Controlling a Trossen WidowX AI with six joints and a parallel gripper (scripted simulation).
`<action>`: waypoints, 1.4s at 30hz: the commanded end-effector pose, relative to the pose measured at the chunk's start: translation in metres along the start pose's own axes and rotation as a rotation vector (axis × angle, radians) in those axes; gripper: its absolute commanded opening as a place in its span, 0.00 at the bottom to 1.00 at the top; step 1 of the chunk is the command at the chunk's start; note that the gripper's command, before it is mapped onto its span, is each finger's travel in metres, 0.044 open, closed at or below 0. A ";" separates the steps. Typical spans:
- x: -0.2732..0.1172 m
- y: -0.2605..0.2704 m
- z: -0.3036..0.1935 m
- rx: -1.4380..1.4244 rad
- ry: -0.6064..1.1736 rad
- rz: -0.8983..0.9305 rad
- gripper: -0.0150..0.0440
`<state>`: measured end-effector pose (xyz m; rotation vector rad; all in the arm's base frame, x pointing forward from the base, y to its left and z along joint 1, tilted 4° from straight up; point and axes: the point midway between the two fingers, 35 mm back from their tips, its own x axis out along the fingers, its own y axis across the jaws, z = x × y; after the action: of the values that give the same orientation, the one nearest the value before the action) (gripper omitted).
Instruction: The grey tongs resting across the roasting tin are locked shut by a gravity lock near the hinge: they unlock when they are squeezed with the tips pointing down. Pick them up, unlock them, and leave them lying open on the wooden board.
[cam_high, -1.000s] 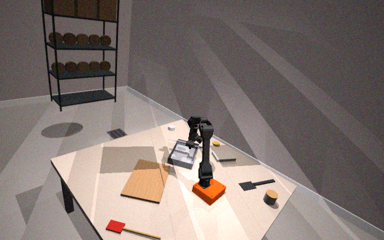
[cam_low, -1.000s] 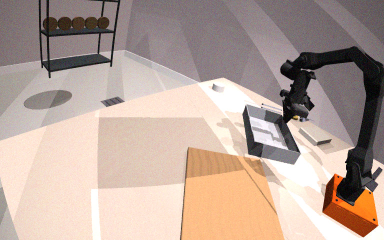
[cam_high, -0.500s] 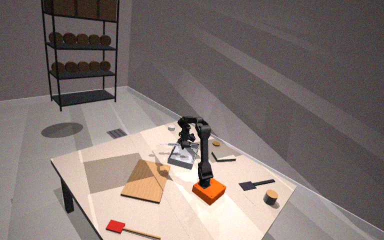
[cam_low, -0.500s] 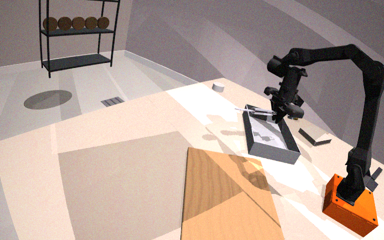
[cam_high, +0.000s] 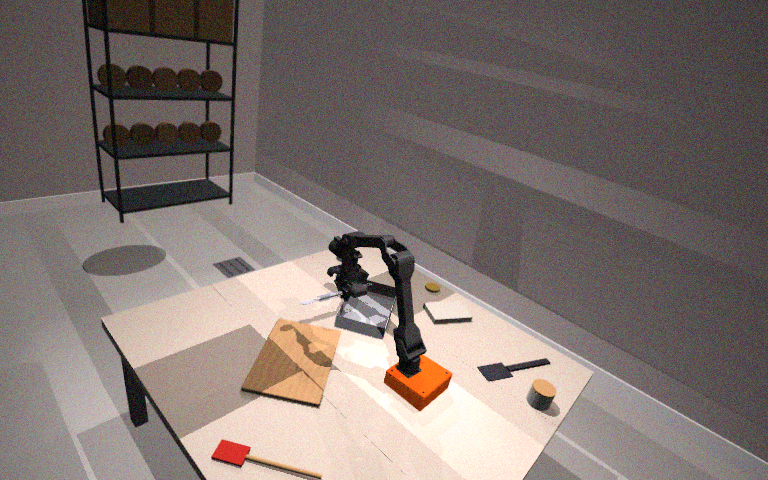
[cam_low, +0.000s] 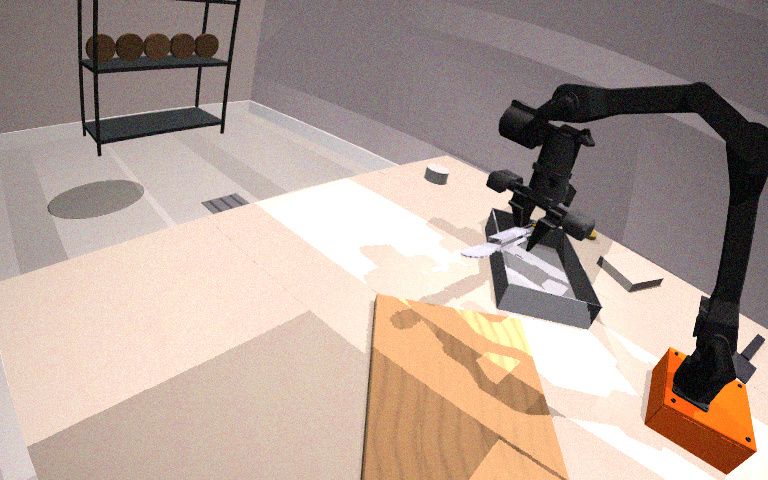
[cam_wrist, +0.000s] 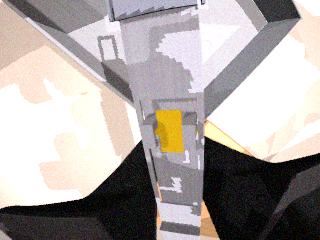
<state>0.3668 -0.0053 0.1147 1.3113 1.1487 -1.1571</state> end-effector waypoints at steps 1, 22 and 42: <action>-0.004 0.002 -0.025 -0.143 0.001 0.006 0.00; -0.004 -0.010 -0.109 -0.598 0.005 0.007 0.00; -0.007 -0.061 -0.224 -1.271 0.016 0.013 0.00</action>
<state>0.3229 0.2037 0.1230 0.4045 1.4672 -0.2935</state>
